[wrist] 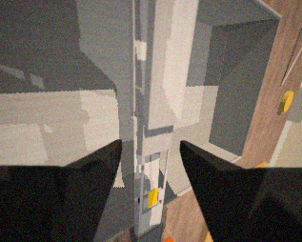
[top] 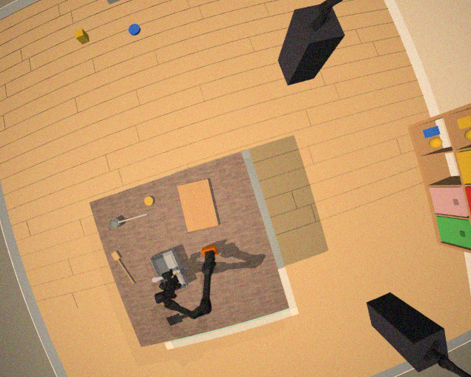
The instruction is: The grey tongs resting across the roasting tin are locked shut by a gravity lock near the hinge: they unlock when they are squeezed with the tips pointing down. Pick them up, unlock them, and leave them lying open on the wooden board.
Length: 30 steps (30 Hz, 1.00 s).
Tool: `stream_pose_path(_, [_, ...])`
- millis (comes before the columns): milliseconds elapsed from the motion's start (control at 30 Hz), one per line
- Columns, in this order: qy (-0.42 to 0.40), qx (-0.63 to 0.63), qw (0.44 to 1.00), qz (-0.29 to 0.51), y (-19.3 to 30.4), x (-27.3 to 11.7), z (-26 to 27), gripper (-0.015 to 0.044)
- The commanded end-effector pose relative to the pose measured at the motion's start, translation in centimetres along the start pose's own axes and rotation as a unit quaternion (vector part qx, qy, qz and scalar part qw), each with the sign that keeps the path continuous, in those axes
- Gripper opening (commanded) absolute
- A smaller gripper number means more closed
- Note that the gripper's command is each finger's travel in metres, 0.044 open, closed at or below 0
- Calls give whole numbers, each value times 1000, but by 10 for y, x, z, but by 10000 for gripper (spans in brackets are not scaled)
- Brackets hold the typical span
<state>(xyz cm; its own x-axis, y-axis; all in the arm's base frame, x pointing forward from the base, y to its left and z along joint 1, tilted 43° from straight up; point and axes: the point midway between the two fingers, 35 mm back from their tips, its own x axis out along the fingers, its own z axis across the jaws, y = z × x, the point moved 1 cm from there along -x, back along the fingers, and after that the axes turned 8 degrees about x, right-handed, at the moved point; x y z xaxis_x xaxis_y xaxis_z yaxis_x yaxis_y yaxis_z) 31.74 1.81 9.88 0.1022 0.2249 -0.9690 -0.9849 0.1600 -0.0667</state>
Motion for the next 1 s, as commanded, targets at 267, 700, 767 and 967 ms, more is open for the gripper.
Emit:
stream_pose_path(267, [0, 0, 1000, 1, 1, 8, 0, 155])
stream_pose_path(700, [0, 0, 1000, 1, 1, 8, 0, -49])
stream_pose_path(767, [0, 0, 1000, 1, 1, 8, 0, -102])
stream_pose_path(967, [3, 2, 1000, 3, -5, -35, -25, -150])
